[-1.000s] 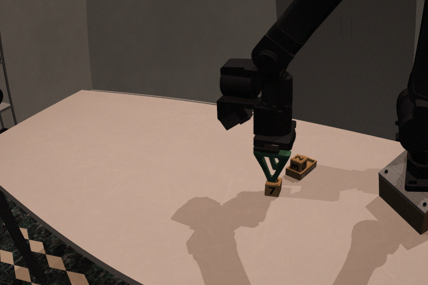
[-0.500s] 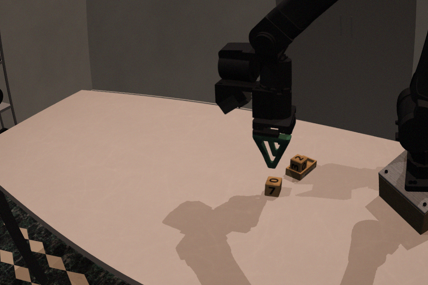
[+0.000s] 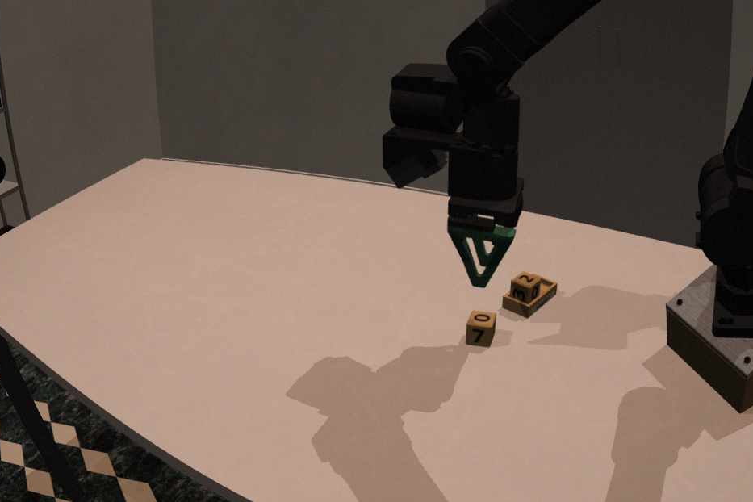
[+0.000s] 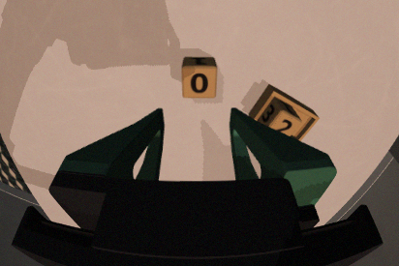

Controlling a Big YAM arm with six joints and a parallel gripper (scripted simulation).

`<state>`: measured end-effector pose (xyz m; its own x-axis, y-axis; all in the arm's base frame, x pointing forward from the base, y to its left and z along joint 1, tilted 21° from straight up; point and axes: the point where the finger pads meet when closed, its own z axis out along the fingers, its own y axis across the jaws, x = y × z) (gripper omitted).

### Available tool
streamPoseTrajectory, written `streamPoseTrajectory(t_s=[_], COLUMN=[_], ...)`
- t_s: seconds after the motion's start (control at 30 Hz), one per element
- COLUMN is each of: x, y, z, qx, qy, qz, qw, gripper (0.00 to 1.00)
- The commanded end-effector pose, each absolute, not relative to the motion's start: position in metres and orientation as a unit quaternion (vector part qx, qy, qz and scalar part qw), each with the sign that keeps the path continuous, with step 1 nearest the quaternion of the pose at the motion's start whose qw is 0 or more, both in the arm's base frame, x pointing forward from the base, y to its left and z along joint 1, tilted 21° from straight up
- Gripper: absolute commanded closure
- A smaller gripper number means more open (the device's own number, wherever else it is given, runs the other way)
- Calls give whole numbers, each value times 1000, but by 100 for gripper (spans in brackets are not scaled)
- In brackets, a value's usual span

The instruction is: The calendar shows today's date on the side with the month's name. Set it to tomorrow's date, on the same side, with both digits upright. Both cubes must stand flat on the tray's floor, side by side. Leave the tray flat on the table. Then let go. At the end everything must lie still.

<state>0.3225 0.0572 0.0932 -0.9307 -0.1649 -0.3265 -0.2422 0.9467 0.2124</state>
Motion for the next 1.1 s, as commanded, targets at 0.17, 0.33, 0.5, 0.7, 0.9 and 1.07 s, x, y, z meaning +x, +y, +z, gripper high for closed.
streamPoseTrajectory(t_s=[0.17, 0.33, 0.5, 0.7, 0.9, 1.07], x=[326, 331, 326, 325, 331, 323], y=[52, 51, 51, 51, 51, 51], z=[103, 104, 102, 102, 110, 95], qx=[-80, -78, -75, -65, -62, -58], qy=[952, 948, 939, 913, 901, 901], qz=[133, 134, 137, 143, 144, 145], qw=[264, 277, 305, 376, 405, 406], gripper=[55, 55, 55, 55, 55, 55])
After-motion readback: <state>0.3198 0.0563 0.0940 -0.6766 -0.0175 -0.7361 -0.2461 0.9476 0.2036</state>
